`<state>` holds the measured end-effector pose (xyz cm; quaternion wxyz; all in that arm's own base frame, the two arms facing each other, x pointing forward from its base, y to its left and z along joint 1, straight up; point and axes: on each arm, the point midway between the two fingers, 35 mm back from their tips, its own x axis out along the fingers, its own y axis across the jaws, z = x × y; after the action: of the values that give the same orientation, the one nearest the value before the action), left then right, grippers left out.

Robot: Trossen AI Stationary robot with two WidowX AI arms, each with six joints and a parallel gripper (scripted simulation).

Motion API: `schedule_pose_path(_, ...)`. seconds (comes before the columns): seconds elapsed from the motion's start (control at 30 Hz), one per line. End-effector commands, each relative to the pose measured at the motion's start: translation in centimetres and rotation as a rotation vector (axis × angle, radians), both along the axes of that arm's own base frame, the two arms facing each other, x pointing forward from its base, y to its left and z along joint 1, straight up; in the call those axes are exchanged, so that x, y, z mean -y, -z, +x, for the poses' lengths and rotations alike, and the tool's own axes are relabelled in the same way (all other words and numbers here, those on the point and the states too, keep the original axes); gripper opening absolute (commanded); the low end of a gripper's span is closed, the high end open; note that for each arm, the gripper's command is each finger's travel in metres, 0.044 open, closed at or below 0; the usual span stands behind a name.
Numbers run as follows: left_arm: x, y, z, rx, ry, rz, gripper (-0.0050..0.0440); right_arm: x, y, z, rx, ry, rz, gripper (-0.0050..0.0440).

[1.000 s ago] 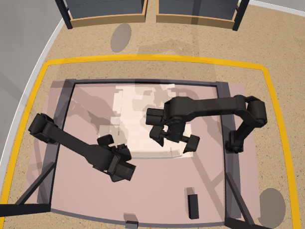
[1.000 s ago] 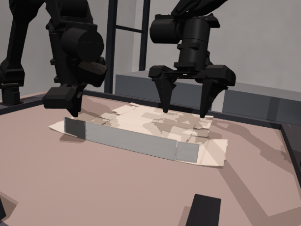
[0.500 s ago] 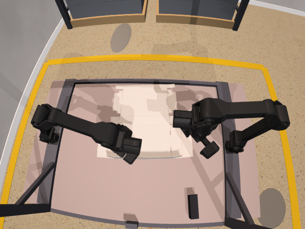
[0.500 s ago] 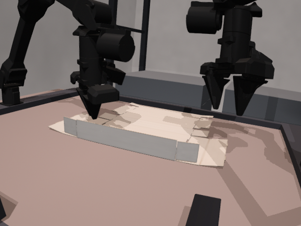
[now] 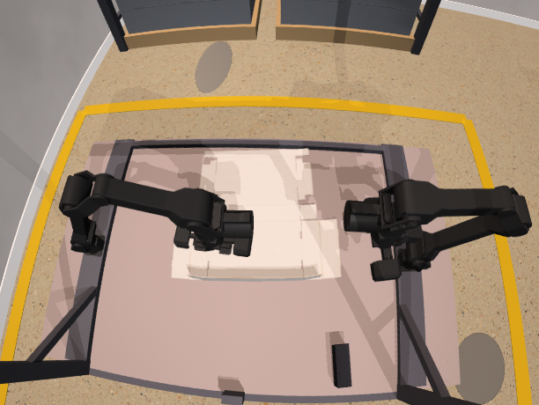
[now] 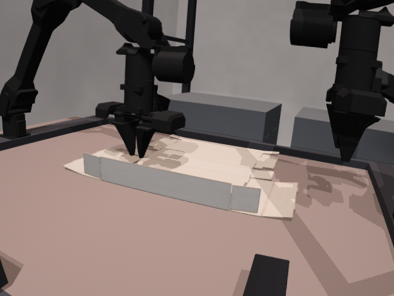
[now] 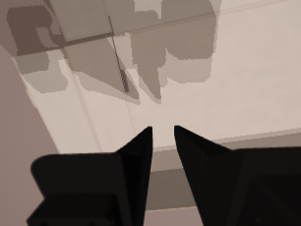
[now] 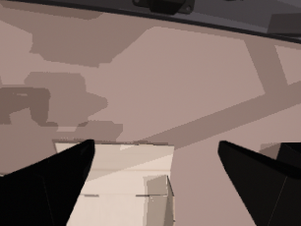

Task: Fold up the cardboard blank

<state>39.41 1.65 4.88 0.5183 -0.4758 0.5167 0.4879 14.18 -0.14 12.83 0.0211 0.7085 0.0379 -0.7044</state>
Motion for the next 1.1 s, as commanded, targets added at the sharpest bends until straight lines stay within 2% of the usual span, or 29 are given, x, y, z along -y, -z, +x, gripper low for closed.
schedule_pose_path(0.0, -0.5, -0.8, 0.4, 0.041, -0.069, -0.016, 0.0098, 0.2, -0.1, -0.9, 0.011, 0.080, -0.030, 0.0440)
schedule_pose_path(0.17, -0.5, -0.8, 0.4, 0.041, -0.069, -0.016, 0.0098, 0.2, -0.1, -0.9, 0.011, 0.080, -0.030, 0.0440)
schedule_pose_path(0.3, -0.5, 0.9, 0.4, 0.041, -0.069, -0.016, 0.0098, 0.2, -0.1, -0.9, 0.011, 0.080, -0.030, 0.0440)
schedule_pose_path(0.63, -0.5, 1.0, 0.4, 0.041, -0.069, -0.016, 0.0098, 0.2, -0.1, -0.9, 0.011, 0.080, -0.030, 0.0440)
schedule_pose_path(0.73, -0.5, 1.0, 0.4, 0.041, -0.069, -0.016, 0.0098, 0.2, 0.0, -0.7, 0.012, 0.011, -0.030, 0.0371)
schedule_pose_path(0.9, -0.5, 1.0, 0.4, 0.041, -0.069, -0.016, 0.0098, 0.2, 0.2, 0.3, 0.015, -0.283, -0.033, 0.0251)
schedule_pose_path(0.97, -0.5, 1.0, 0.4, 0.041, -0.069, -0.016, 0.0098, 0.2, 0.2, 0.3, 0.015, -0.283, -0.033, 0.0251)
schedule_pose_path(1.07, -0.5, 1.0, 0.4, 0.041, -0.069, -0.016, 0.0098, 0.2, 0.4, 0.9, 0.016, -0.465, -0.035, 0.0179)
